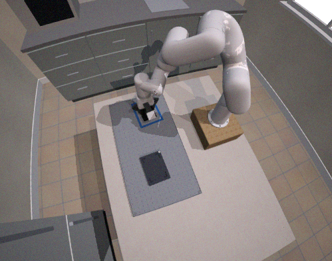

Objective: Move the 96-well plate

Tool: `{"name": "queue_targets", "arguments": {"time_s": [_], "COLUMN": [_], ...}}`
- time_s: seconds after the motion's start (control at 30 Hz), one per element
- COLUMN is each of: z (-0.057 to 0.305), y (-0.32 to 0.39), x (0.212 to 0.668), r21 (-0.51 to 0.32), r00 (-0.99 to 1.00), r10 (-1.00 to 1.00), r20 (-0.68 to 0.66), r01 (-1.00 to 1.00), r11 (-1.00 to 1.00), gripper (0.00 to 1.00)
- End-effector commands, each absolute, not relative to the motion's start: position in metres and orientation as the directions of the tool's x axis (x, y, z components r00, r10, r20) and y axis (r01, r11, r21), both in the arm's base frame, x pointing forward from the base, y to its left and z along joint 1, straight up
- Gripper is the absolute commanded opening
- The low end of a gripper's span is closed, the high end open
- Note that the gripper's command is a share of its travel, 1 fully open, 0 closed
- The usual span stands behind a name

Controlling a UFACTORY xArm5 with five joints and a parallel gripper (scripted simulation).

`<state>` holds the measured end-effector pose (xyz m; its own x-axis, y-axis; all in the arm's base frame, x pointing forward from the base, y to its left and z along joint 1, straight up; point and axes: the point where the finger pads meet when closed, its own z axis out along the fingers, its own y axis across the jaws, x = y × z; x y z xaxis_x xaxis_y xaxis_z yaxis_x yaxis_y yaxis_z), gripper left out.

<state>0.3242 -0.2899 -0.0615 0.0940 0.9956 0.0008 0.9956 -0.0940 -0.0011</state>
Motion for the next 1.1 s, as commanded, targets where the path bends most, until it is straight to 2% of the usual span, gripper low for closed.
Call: {"name": "queue_targets", "arguments": {"time_s": [0.0, 1.0, 1.03, 1.07], "z": [-0.0611, -0.0653, -0.0659, -0.0659], "y": [-0.2907, -0.2907, -0.2907, -0.2907], "x": [0.3252, 0.3252, 0.3252, 0.3252], "r21": [0.002, 0.002, 0.002, 0.002], "r00": [0.094, 0.094, 0.094, 0.094], "r10": [0.996, 0.996, 0.996, 0.996], "r20": [-0.001, -0.001, -0.001, -0.001], "r01": [0.996, 0.996, 0.996, 0.996], "r11": [-0.094, -0.094, -0.094, -0.094], "gripper": [0.0, 0.0, 1.0, 1.0]}}
